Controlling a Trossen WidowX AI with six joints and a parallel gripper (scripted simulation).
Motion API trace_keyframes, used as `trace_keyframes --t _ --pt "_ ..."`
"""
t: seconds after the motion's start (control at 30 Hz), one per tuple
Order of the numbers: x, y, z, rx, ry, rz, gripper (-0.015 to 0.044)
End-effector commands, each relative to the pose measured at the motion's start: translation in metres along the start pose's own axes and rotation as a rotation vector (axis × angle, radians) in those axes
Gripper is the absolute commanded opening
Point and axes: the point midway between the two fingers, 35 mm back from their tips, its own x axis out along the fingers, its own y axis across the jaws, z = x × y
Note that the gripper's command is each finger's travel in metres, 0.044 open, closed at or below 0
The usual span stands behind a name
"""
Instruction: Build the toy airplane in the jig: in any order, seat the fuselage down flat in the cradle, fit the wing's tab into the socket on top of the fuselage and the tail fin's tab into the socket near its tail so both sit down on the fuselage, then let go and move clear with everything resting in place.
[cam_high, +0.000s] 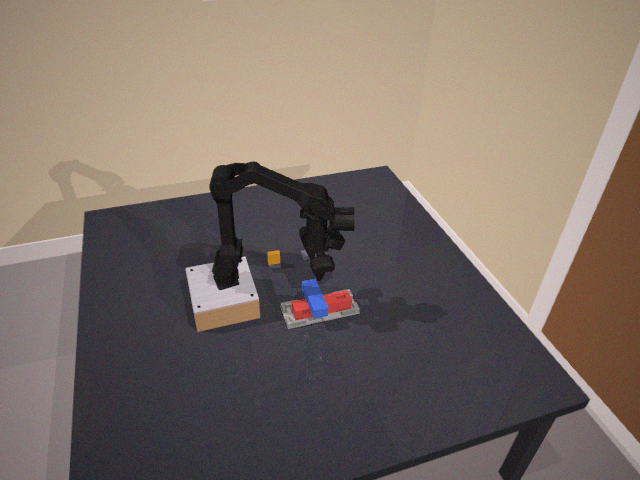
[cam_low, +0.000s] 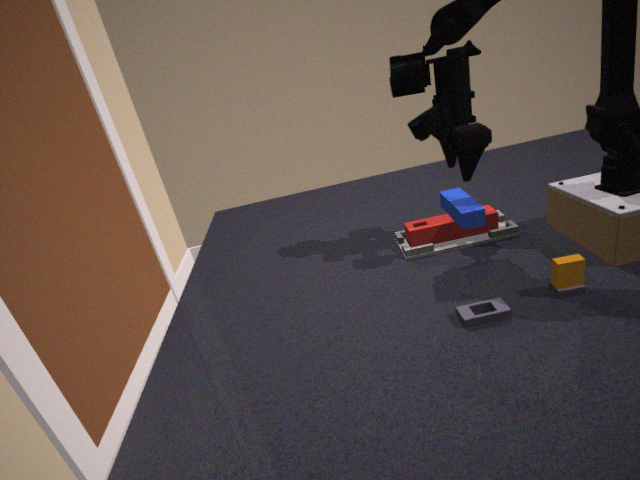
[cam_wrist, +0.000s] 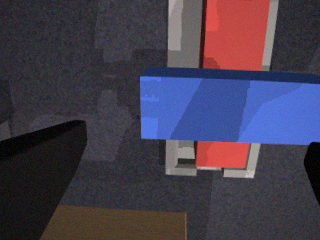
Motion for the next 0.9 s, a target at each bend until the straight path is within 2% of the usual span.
trace_keyframes --t 0.0,0.23,0.47,0.77,0.87 --pt "0.0 0.053 -0.002 -0.007 0.002 0.008 0.044" --pt "-0.001 0.138 -0.029 -0.008 0.006 0.019 0.044" --pt "-0.001 0.205 -0.08 -0.008 0.012 0.021 0.044" --pt "0.001 0.216 -0.093 -0.008 0.013 0.02 0.044" --pt "0.035 0.217 -0.092 -0.008 0.013 0.02 0.044"
